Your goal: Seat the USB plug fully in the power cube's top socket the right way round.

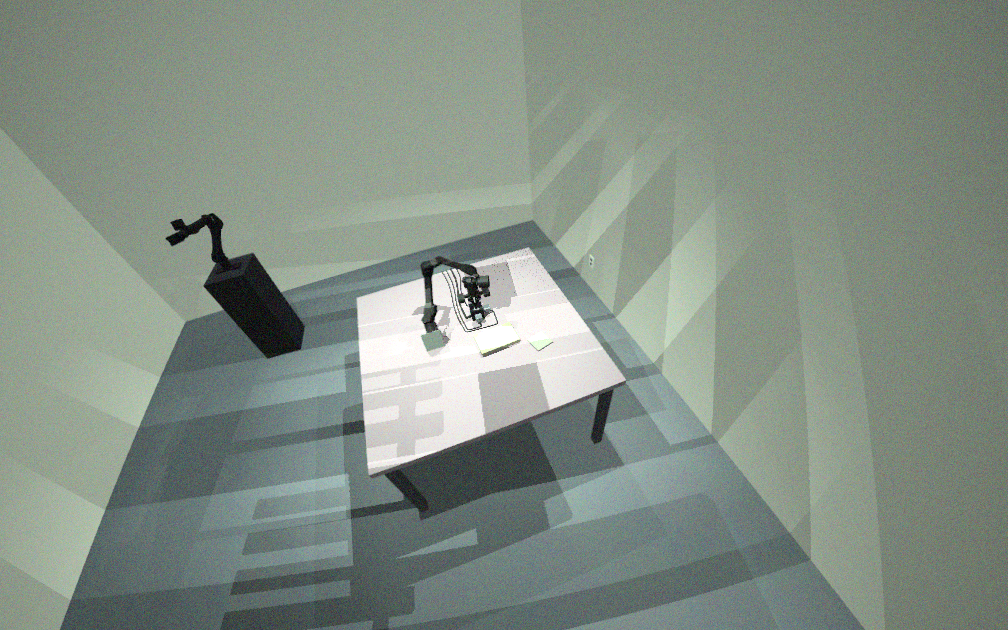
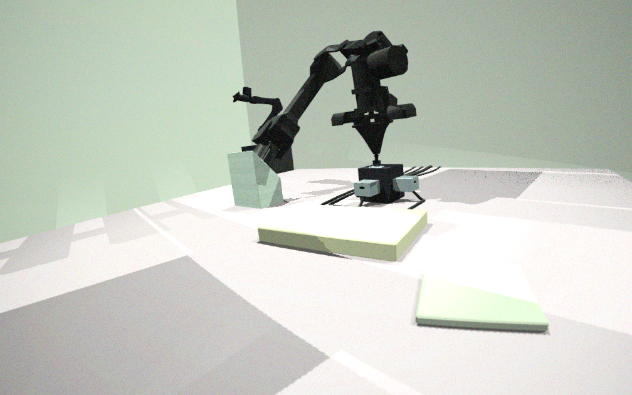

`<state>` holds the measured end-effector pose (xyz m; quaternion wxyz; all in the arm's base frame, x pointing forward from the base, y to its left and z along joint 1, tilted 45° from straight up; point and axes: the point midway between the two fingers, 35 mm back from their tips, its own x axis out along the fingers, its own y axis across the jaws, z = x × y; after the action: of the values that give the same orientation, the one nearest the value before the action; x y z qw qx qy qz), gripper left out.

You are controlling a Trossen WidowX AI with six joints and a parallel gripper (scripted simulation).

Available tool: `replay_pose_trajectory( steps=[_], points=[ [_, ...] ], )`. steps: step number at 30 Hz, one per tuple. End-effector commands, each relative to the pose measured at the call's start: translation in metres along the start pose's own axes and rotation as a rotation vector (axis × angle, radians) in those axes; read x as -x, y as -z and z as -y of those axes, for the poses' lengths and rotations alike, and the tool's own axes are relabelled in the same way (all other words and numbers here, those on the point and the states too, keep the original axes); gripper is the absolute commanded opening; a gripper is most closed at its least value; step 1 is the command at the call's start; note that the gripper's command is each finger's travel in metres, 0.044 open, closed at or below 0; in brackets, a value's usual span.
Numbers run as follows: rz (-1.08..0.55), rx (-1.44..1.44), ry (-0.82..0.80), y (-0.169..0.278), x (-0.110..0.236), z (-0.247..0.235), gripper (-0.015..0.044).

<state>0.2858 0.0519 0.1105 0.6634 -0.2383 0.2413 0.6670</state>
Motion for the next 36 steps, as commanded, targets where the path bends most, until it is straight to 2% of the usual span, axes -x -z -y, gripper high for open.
replay_pose_trajectory(
  steps=[1, 36],
  points=[
    [0.002, -0.002, 0.002, -0.0004, -0.0007, -0.0002, 0.0],
    [0.002, -0.002, 0.002, -0.0001, -0.0043, -0.0002, 0.0]
  ],
)
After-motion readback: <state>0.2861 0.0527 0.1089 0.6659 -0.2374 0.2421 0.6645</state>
